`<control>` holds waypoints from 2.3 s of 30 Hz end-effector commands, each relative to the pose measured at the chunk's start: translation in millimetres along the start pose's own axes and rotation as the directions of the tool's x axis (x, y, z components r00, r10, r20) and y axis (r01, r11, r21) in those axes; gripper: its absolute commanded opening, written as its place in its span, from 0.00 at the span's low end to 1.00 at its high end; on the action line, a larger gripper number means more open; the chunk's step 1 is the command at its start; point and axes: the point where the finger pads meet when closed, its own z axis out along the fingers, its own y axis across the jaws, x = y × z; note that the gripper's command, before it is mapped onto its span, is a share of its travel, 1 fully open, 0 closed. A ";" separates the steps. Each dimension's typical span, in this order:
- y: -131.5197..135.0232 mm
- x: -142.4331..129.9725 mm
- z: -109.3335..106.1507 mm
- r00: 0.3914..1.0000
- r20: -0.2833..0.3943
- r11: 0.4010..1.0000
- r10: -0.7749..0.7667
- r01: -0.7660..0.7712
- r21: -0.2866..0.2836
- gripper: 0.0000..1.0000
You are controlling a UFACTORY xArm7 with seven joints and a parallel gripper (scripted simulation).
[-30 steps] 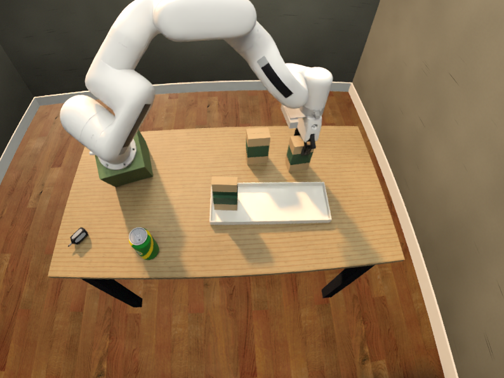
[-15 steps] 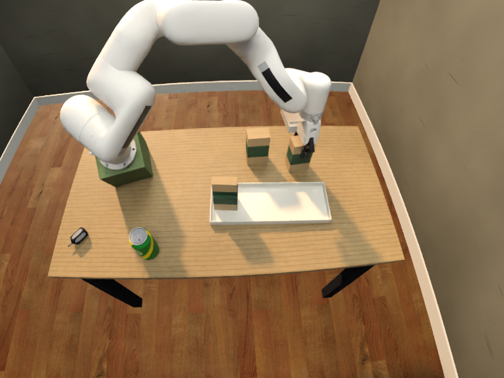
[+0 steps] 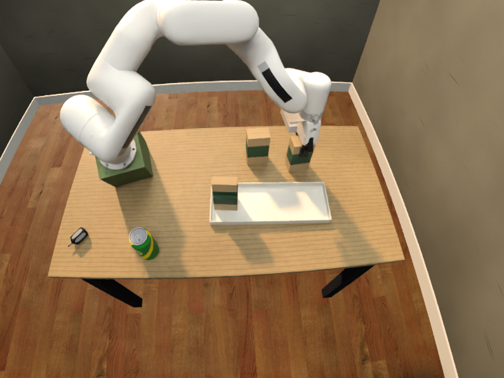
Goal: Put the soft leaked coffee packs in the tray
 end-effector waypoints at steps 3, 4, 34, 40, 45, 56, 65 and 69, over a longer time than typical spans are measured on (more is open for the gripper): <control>0.3 -1.8 -2.2 1.000 0.005 1.000 0.000 0.000 -0.001 0.25; 0.3 -1.8 -2.2 1.000 0.005 1.000 0.000 0.000 -0.001 0.25; 0.3 -1.8 -2.2 1.000 0.005 1.000 0.000 0.000 -0.001 0.25; 0.3 -1.8 -2.2 1.000 0.005 1.000 0.000 0.000 -0.001 0.25; 0.3 -1.8 -2.2 1.000 0.005 1.000 0.000 0.000 -0.001 0.25; 0.3 -1.8 -13.1 1.000 0.005 1.000 0.000 0.000 -0.001 0.25; 0.3 -1.7 -37.6 1.000 0.005 1.000 0.000 0.000 -0.001 0.25; 0.3 -1.6 -49.6 1.000 0.005 1.000 0.000 0.000 -0.001 0.25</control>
